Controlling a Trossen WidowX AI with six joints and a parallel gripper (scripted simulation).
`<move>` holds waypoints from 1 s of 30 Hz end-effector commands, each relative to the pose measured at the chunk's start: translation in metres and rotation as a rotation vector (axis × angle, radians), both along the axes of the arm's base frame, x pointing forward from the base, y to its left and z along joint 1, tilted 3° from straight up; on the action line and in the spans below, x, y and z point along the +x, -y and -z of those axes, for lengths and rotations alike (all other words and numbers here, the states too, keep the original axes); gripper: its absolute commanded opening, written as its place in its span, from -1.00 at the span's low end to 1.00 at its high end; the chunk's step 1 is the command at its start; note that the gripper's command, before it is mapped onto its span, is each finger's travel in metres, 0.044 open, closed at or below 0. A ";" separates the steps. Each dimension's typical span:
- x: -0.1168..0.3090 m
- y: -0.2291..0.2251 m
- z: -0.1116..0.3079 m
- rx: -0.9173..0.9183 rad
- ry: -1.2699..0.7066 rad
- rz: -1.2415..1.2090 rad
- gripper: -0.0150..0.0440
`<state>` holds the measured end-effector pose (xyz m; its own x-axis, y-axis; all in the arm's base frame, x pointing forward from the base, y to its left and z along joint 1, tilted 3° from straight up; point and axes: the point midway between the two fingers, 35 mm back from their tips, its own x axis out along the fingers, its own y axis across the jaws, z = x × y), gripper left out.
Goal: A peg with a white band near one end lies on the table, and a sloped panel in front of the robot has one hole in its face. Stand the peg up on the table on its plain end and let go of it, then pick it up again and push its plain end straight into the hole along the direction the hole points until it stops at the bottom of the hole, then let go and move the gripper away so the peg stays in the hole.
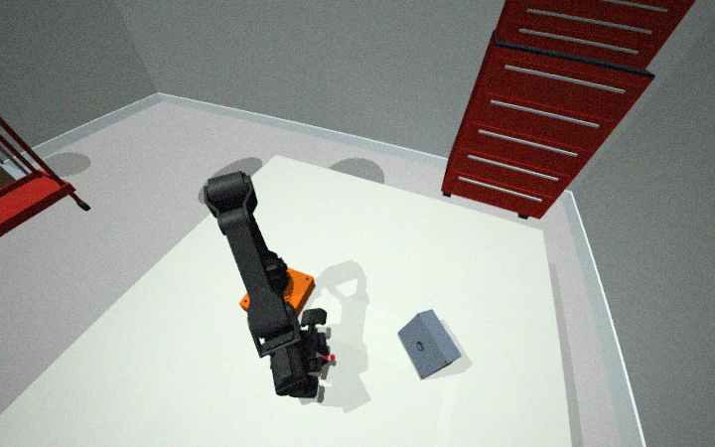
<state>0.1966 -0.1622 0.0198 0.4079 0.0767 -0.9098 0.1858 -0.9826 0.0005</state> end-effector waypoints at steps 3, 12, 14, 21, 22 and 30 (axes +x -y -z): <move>-0.003 0.001 -0.002 0.003 0.057 -0.004 -0.33; -0.009 0.002 -0.004 0.018 0.132 -0.004 -0.33; -0.011 0.002 -0.004 0.021 0.149 -0.004 -0.33; -0.015 0.003 -0.004 0.032 0.208 -0.005 -0.33; -0.016 0.003 -0.004 0.034 0.217 -0.005 -0.33; -0.022 0.004 -0.005 0.046 0.284 -0.005 -0.33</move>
<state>0.1769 -0.1668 0.0250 0.6251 0.1120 -0.7724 0.1870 -0.9823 0.0089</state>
